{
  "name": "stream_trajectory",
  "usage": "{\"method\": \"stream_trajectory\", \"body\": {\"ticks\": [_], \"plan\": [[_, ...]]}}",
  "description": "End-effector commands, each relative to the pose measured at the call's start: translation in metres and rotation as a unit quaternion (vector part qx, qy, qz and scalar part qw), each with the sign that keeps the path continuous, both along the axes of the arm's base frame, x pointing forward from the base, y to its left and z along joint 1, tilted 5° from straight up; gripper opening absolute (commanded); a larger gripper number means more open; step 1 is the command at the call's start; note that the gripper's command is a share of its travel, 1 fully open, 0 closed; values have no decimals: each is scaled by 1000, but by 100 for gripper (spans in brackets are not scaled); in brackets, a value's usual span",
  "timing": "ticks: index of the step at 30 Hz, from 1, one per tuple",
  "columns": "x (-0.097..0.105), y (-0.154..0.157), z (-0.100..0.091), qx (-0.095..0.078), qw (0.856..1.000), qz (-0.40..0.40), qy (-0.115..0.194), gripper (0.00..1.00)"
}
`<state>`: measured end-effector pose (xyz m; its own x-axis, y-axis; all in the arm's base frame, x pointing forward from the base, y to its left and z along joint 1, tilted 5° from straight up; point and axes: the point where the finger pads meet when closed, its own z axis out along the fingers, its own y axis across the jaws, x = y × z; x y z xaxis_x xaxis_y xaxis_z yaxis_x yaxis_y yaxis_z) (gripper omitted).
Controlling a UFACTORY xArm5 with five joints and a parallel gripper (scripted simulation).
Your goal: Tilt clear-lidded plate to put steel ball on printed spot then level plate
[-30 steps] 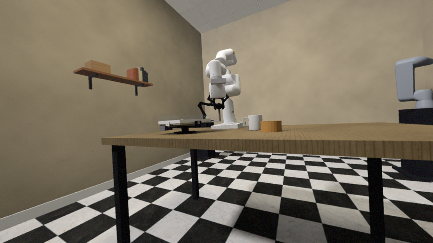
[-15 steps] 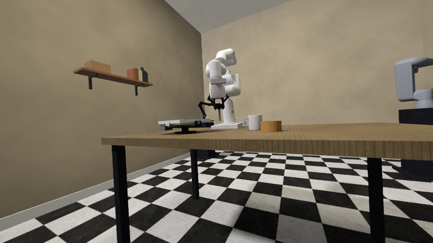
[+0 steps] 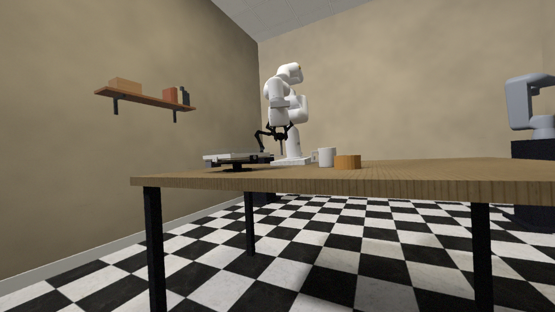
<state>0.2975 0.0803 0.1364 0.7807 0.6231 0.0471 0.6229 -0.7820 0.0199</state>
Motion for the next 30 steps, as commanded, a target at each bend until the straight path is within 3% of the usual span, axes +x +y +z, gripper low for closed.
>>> {"method": "stream_trajectory", "body": {"ticks": [1, 30], "plan": [[2, 0, 2, 0, 1000, -1, -2, 0], [0, -1, 1, 0, 1000, 2, -2, 0]]}}
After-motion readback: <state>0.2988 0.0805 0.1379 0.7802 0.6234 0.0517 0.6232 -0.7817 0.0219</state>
